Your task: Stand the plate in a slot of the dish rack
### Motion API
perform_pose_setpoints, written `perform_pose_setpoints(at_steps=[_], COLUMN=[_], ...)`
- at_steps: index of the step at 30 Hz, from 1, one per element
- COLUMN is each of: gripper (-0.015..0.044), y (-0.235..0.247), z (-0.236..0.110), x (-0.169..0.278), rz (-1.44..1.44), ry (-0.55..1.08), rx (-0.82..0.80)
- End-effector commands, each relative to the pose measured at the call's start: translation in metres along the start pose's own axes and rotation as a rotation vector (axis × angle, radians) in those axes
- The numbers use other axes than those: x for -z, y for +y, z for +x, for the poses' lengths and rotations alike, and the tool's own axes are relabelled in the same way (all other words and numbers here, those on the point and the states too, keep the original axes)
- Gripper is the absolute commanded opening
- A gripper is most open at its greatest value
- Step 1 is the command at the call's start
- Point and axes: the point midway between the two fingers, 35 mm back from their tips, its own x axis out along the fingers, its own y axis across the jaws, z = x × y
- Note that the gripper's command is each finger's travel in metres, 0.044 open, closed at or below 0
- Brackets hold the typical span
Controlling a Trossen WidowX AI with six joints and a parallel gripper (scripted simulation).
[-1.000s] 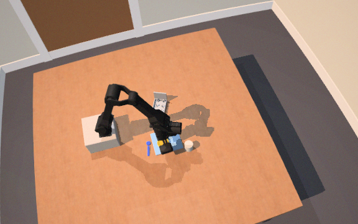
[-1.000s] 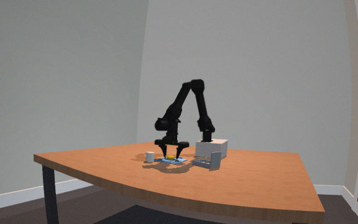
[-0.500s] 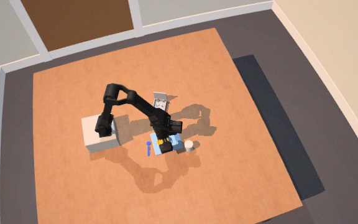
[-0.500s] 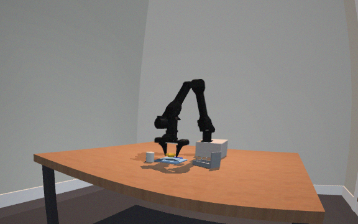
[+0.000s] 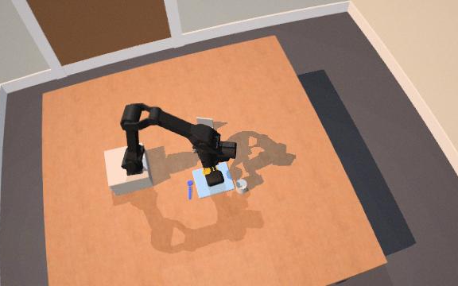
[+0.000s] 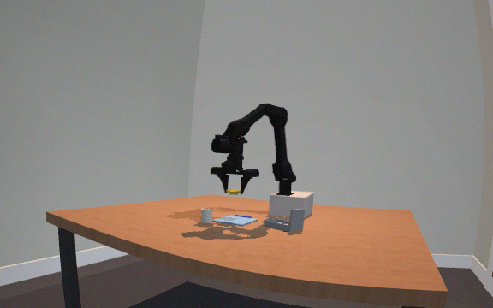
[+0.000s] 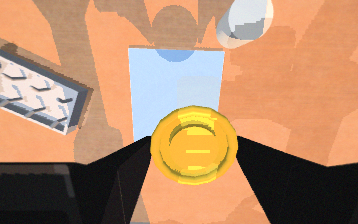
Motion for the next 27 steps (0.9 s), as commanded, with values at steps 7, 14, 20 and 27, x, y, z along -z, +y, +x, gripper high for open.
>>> perform_pose_setpoints(at_steps=[7,14,20,27], gripper=[0.0000,0.0000,0.0000,0.0000], y=[-0.001,0.000,0.043,0.105], z=[-0.049,-0.071,-0.070,-0.070], x=[-0.001,-0.001,-0.002,0.010], rz=[-0.004,-0.005,0.132,0.355], ry=[-0.003,-0.003,-0.005,-0.004], rx=[0.004,0.004,0.002,-0.006])
